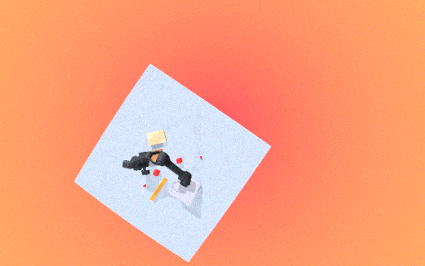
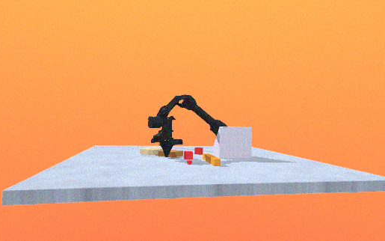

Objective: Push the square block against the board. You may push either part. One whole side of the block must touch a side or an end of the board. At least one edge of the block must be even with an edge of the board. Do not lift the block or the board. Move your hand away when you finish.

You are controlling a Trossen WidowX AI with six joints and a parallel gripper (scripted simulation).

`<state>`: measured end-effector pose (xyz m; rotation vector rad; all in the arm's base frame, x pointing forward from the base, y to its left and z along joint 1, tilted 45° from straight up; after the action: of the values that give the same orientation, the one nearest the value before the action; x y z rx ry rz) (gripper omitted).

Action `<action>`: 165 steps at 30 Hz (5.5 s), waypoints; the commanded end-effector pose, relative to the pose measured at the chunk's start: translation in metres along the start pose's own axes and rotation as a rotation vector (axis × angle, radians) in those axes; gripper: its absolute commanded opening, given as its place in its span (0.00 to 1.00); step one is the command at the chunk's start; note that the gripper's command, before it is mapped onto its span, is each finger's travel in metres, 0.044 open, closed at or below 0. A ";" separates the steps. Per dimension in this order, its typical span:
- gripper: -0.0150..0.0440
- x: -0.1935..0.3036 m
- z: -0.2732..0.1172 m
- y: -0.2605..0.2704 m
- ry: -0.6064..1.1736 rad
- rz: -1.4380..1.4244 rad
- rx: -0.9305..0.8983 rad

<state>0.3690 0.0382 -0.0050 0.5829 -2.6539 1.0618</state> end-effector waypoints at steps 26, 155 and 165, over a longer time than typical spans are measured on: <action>0.25 -0.023 -0.057 0.005 -0.009 0.008 -0.001; 0.25 0.130 -0.055 0.032 0.001 1.469 -0.002; 0.25 0.097 -0.061 0.018 -0.001 1.129 -0.005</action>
<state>0.2663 0.0639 0.0593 -1.1909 -2.8991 1.2182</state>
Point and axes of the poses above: the point midway between the two fingers, 35 mm back from their tips, its own z axis out along the fingers, its own y axis across the jaws, x = y × z, the point moved 9 cm from there along -z, back along the fingers, and after that the axes turned 11 degrees about z, right-handed, at the moved point
